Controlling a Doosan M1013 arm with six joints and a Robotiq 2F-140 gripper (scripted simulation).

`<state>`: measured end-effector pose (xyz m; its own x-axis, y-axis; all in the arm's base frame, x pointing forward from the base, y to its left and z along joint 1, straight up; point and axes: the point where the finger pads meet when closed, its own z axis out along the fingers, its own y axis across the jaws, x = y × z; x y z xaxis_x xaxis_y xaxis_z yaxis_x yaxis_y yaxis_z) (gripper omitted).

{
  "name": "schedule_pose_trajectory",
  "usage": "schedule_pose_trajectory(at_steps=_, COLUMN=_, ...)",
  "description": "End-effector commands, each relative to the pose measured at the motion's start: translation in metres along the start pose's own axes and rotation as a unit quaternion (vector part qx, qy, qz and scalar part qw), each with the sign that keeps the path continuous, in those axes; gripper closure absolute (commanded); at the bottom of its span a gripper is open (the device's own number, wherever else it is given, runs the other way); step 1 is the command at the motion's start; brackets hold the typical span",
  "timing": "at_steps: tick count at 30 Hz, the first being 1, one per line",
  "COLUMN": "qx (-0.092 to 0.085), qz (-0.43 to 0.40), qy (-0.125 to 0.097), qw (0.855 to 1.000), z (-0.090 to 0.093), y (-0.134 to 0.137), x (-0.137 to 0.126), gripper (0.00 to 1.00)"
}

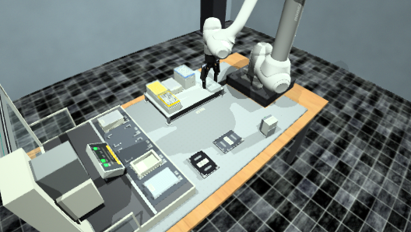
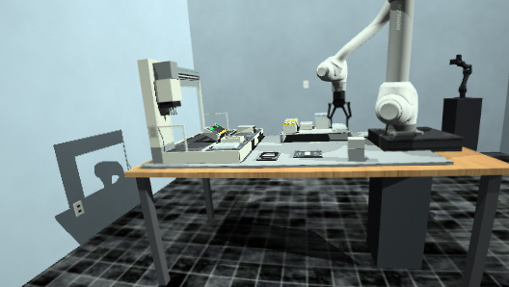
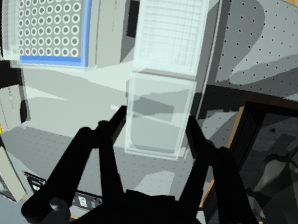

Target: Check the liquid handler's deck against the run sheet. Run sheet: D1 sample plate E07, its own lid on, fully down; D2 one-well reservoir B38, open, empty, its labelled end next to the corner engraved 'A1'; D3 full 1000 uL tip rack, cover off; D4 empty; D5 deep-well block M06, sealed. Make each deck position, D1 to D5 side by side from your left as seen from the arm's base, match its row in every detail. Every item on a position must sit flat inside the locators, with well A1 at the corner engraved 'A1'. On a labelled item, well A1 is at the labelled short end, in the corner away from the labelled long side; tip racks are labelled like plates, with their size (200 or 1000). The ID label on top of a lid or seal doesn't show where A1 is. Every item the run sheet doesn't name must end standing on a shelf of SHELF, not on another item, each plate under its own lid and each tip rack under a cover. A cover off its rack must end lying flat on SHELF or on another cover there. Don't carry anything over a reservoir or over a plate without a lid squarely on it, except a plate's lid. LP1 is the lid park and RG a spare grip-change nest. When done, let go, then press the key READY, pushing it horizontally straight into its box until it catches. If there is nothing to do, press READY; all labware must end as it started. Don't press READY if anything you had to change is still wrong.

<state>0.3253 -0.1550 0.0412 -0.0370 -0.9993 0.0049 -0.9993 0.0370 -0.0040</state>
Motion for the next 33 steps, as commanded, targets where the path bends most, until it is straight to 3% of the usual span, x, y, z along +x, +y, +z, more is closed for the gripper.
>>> schedule_pose_trajectory(at_steps=1, qx=0.0, qz=0.0, qy=0.0, qw=1.0, z=0.0034, y=-0.0003, x=0.0001, gripper=0.33)
schedule_pose_trajectory(at_steps=16, qx=0.0, qz=0.0, qy=0.0, qw=1.0, z=0.0086, y=-0.0003, x=0.0001, gripper=0.33)
schedule_pose_trajectory(at_steps=17, qx=0.0, qz=0.0, qy=0.0, qw=1.0, z=0.0086, y=-0.0003, x=0.0001, gripper=0.9)
schedule_pose_trajectory(at_steps=33, qx=0.0, qz=0.0, qy=0.0, qw=1.0, z=0.0085, y=-0.0004, x=0.0001, gripper=0.9)
